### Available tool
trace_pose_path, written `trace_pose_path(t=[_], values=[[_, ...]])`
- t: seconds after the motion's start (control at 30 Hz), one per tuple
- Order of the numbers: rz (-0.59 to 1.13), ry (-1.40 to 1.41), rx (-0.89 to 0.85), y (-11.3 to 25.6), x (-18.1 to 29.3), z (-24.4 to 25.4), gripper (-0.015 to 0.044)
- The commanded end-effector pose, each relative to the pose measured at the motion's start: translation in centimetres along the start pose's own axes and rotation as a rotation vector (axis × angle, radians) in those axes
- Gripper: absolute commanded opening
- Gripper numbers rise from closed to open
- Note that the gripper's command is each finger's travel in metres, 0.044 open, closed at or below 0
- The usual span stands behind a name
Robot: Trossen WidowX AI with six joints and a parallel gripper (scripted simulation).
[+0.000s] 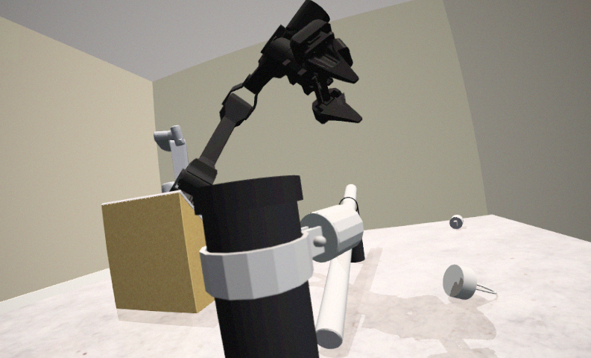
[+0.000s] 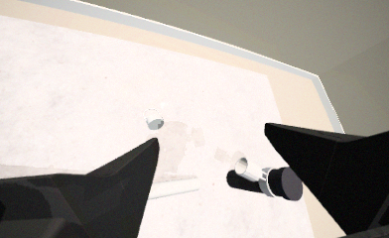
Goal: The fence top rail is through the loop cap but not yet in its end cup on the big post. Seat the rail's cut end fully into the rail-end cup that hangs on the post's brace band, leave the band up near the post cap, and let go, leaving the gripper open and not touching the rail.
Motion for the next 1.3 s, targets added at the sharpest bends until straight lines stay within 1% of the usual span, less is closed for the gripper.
trace_pose_path(t=[0.0, 0.1, 0.37, 0.43, 0.57, 0.93, 1.0, 1.27], values=[[0.102, -0.221, -0.139, -0.8, 5.2, 1.0, 0.044], [0.16, -0.373, -0.225, -1.0, 8.3, 2.0, 0.044], [0.164, -0.384, -0.231, -1.0, 8.5, 2.1, 0.044], [0.161, -0.343, -0.228, -1.2, 8.6, 1.7, 0.044], [0.146, -0.107, -0.214, -2.5, 8.8, -0.6, 0.044], [0.14, 0.854, -0.194, -8.0, 12.2, -9.8, 0.044], [0.142, 0.911, -0.195, -8.4, 12.5, -10.4, 0.044], [0.142, 0.911, -0.195, -8.4, 12.5, -10.4, 0.044]])
Point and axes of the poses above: the point midway between the two fingers, 35 mm back from their tips, its own y axis back along the fingers, its own z axis across the jaws, x = y × z, the point moved 5 cm from there along y, back along the fingers, and after that the axes turned 3 degrees about y, right-handed, at the moved point
